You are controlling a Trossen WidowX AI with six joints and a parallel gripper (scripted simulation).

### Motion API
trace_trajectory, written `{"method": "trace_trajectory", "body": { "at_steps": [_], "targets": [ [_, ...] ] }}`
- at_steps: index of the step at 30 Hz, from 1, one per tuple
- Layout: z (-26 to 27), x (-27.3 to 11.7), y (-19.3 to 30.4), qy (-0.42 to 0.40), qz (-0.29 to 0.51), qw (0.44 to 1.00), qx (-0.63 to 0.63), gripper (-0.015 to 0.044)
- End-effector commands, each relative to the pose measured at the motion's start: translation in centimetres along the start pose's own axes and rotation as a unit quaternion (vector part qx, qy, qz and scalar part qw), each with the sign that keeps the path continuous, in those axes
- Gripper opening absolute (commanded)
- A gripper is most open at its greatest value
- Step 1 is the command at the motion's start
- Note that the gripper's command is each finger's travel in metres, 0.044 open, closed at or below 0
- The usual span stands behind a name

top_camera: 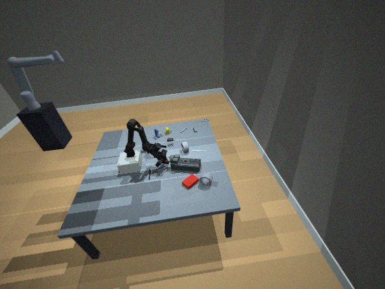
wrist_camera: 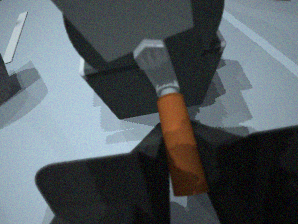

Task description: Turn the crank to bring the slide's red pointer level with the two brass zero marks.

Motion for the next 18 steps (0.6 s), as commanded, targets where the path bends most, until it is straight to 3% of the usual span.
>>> {"method": "trace_trajectory", "body": {
  "at_steps": [1,18],
  "targets": [
    [0.89,0.14,-0.02,-0.01,0.0,1.0,-0.003,0.0],
    [1.38,0.06,-0.13,-0.01,0.0,1.0,-0.003,0.0]
  ]
}}
Point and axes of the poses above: the point midway between the two fingers, 35 mm back from their tips, its own x axis out along the fingers, its own z axis across the jaws, y = z × x, the point moved 2 cm from there along -x, back along the fingers, and after that the axes turned 11 degrees about -x, right-handed, at the moved point
